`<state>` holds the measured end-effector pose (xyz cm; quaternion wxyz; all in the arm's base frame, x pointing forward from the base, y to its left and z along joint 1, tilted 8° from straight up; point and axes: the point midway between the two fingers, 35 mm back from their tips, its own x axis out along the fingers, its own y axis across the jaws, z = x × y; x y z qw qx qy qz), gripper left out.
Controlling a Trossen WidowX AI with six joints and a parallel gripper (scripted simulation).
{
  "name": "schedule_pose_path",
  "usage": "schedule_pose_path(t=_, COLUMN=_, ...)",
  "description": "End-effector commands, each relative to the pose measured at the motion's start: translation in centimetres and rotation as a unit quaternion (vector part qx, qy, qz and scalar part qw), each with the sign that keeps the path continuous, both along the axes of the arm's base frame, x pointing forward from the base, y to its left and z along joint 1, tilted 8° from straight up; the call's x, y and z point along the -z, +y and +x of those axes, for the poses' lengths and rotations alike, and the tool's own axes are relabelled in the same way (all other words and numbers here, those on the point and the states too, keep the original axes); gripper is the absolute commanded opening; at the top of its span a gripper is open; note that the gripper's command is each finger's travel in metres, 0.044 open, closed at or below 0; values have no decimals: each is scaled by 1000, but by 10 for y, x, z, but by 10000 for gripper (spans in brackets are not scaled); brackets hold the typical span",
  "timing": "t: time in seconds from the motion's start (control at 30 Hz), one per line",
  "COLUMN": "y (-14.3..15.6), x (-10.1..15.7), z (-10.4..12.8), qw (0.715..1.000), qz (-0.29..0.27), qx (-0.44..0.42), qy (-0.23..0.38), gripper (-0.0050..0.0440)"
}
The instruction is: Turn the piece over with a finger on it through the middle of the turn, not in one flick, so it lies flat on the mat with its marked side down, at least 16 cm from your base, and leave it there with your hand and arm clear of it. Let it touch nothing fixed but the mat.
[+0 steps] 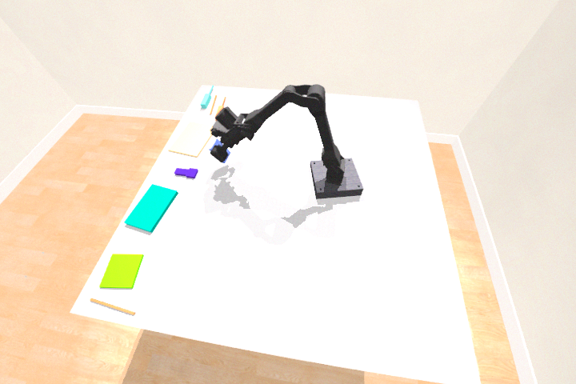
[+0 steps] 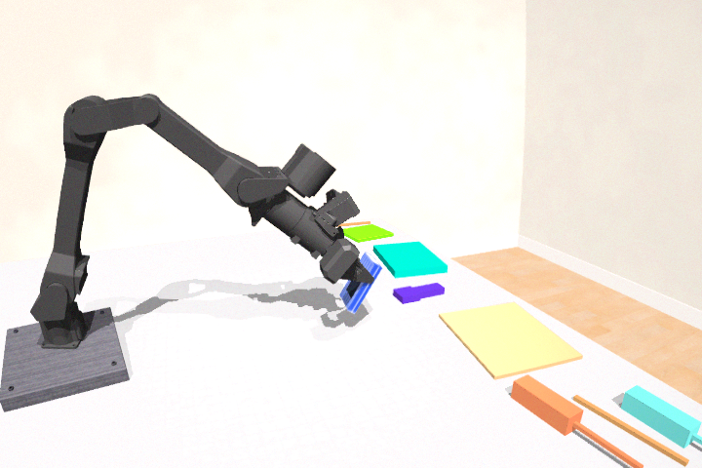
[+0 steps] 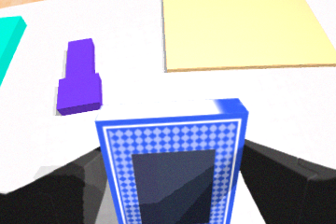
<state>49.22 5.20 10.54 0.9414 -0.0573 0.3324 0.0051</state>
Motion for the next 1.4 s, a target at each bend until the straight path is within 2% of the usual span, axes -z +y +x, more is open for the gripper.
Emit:
schedule_pose_path(t=0.0, y=0, x=3, z=2, qw=1000, qz=-1, qx=-6, qy=-18, gripper=0)
schedule_pose_path(t=0.07, y=0, x=0, z=1, qw=1000, qz=0, qx=-1, qy=-7, gripper=0)
schedule_pose_path(t=0.53, y=0, x=-2, z=19, qw=995, qz=2, qx=-15, qy=-99, gripper=0)
schedule_pose_path(t=0.6, y=0, x=-2, z=19, qw=995, qz=2, qx=-15, qy=-99, gripper=0)
schedule_pose_path(t=0.63, y=1, x=-11, z=18, qw=996, qz=4, qx=-11, qy=-93, gripper=0)
schedule_pose_path(t=1.1, y=1, x=-8, z=36, qw=983, qz=4, qx=-27, qy=-184, gripper=0)
schedule_pose_path(t=1.2, y=1, x=-15, z=35, qw=984, qz=7, qx=-22, qy=-176, gripper=0)
schedule_pose_path(t=1.37, y=1, x=-12, z=41, qw=978, qz=6, qx=-29, qy=-208, gripper=0)
